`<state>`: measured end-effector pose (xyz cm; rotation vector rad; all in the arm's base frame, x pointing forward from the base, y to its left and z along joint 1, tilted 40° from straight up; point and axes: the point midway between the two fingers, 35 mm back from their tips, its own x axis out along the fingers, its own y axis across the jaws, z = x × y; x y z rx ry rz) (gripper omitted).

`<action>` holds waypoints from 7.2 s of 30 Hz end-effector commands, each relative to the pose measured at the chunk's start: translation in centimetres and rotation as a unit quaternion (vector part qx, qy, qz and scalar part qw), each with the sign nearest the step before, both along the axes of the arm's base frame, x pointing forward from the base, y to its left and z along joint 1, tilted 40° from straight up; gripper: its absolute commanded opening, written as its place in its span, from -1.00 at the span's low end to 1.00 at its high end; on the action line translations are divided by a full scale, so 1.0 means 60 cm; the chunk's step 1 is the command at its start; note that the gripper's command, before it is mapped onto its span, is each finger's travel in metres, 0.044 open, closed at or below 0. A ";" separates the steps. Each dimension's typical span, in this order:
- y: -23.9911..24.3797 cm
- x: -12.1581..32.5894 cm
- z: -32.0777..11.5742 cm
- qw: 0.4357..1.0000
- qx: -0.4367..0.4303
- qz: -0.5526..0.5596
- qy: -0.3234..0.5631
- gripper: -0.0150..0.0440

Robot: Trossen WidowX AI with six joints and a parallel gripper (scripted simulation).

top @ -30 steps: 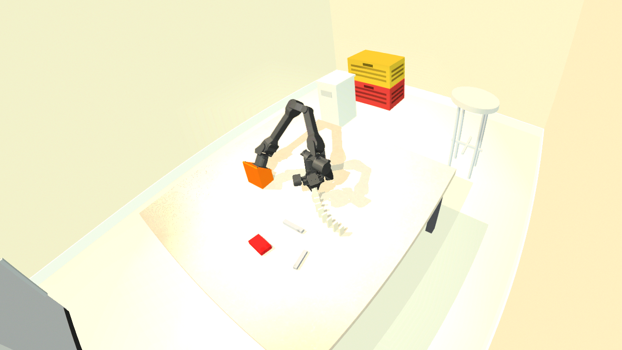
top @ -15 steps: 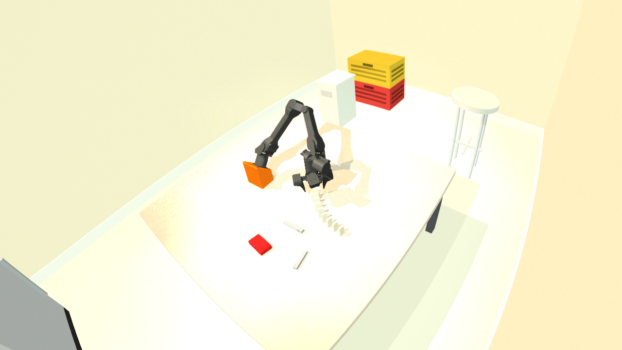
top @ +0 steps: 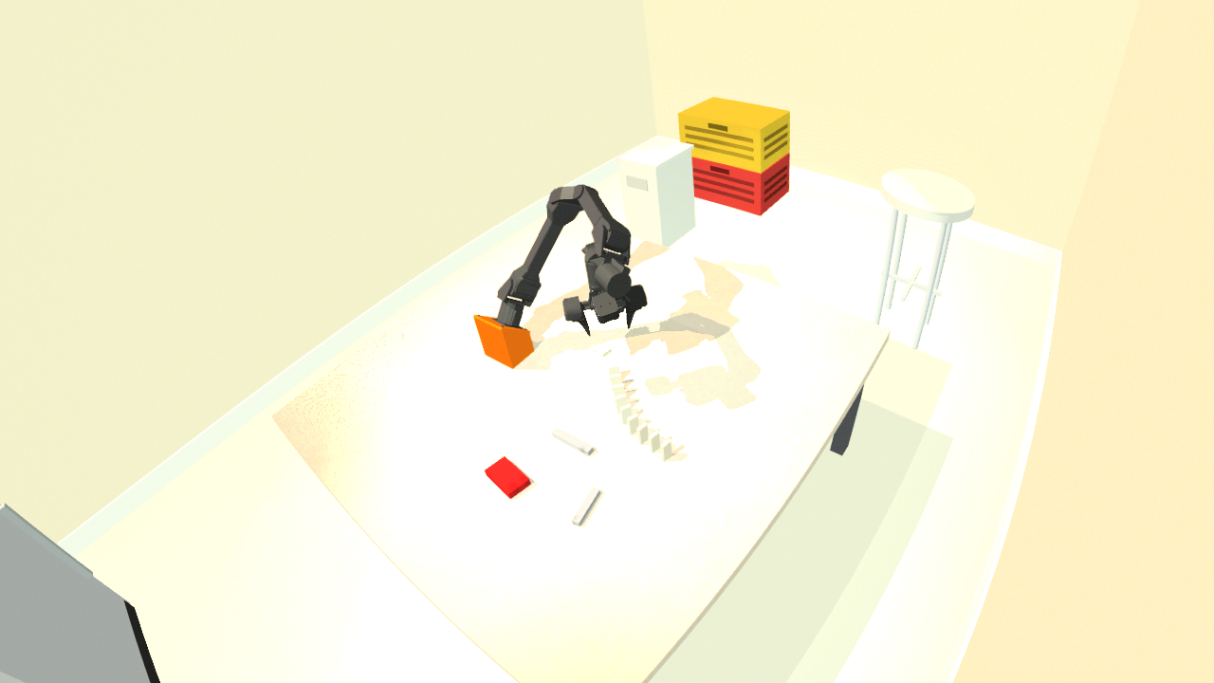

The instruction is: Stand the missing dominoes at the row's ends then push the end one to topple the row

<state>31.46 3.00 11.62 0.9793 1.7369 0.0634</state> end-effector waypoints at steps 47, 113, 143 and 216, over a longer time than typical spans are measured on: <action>0.232 -0.186 -0.132 0.953 0.031 0.239 -0.185 1.00; 0.245 0.111 0.201 0.966 0.029 0.190 -0.174 -0.13; 0.288 0.158 0.130 0.924 -0.135 0.178 -0.312 -0.13; 0.286 0.055 0.165 0.694 -0.222 -0.269 -0.630 -0.13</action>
